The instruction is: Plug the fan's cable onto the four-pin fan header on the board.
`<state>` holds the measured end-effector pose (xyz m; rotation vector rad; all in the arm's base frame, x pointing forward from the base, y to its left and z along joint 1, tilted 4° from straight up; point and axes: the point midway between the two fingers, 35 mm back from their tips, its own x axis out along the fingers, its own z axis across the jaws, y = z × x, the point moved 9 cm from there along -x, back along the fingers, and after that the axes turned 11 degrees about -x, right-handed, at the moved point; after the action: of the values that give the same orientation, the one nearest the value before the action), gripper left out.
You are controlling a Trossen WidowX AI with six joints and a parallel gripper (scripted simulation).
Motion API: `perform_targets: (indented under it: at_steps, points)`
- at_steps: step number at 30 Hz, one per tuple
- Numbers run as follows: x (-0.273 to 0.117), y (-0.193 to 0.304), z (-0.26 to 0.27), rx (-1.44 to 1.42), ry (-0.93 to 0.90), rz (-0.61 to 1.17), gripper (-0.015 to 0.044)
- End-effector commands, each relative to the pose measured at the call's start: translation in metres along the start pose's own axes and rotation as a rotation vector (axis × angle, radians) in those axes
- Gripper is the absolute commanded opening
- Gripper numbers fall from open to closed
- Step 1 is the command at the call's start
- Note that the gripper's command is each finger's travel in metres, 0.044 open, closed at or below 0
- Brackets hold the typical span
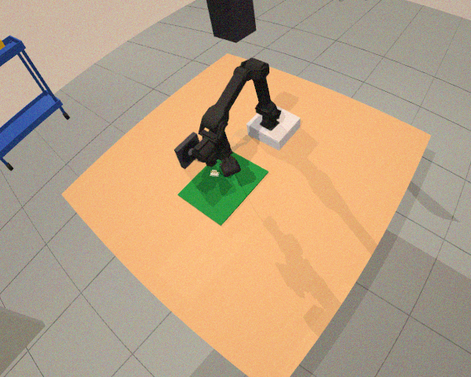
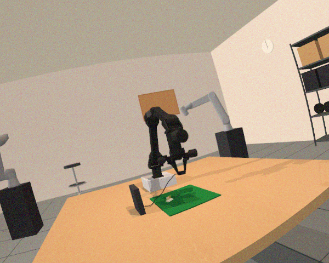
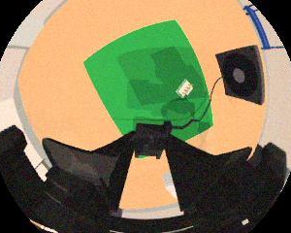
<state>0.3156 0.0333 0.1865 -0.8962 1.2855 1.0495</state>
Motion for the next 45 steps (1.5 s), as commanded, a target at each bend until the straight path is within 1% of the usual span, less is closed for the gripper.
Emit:
perform_targets:
  at_steps: [1, 6, 45]
  points:
    - [-0.004, 0.008, 0.0, 0.007, 0.005, -0.066, 0.0]
    - [-0.002, 0.008, 0.001, 0.001, 0.011, -0.077, 0.0]
    - [0.048, 0.009, 0.025, -0.126, 0.149, -0.393, 0.0]
